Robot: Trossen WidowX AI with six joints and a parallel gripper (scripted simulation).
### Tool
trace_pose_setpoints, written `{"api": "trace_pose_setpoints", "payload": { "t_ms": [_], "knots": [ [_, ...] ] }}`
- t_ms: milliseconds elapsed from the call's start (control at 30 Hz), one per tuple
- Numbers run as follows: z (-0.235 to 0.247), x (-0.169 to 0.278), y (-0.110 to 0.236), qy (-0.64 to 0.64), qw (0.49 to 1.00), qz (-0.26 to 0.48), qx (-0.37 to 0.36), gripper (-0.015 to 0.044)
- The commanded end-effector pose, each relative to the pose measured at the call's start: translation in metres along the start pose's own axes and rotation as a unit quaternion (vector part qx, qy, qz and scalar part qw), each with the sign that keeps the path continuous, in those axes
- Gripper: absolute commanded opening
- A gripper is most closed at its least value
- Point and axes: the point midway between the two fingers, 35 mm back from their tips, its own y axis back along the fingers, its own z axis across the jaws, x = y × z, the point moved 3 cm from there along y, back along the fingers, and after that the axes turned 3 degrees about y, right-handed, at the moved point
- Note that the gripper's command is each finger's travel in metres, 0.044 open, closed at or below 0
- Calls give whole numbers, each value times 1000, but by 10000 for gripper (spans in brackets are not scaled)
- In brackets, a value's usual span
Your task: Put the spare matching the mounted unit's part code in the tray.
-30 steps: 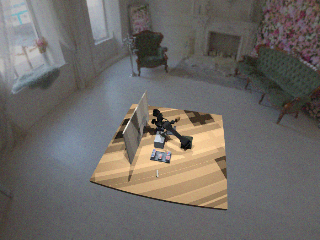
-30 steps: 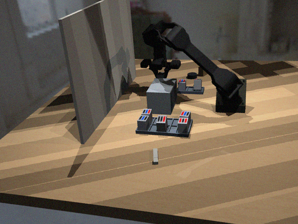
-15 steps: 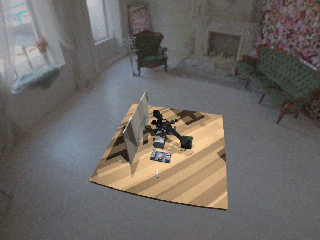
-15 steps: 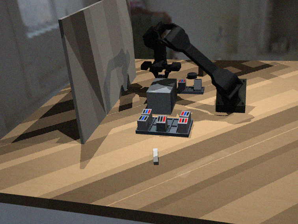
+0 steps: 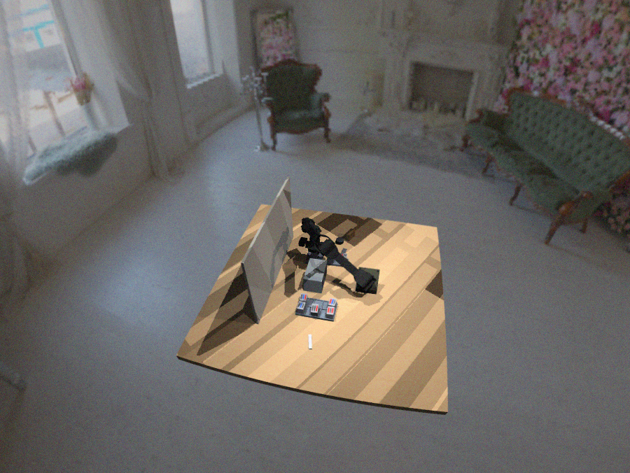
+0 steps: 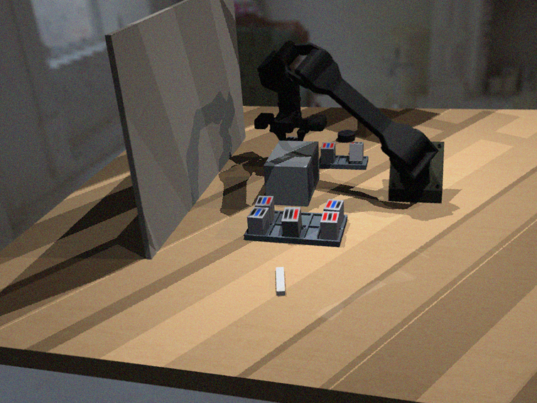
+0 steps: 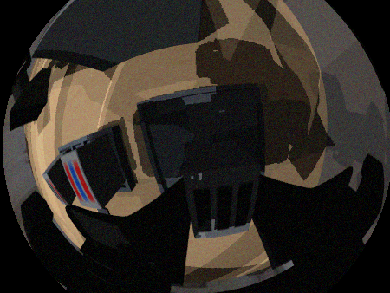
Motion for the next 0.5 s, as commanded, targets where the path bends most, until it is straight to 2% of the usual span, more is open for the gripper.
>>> {"api": "trace_pose_setpoints", "payload": {
  "t_ms": [0,333,367,467],
  "knots": [
    [0,0,1,0,1000,0,0,157],
    [0,0,1,0,1000,0,0,420],
    [0,0,3,0,1000,0,0,440],
    [-3,3,33,-1,1000,1,1,440]
  ]
}}
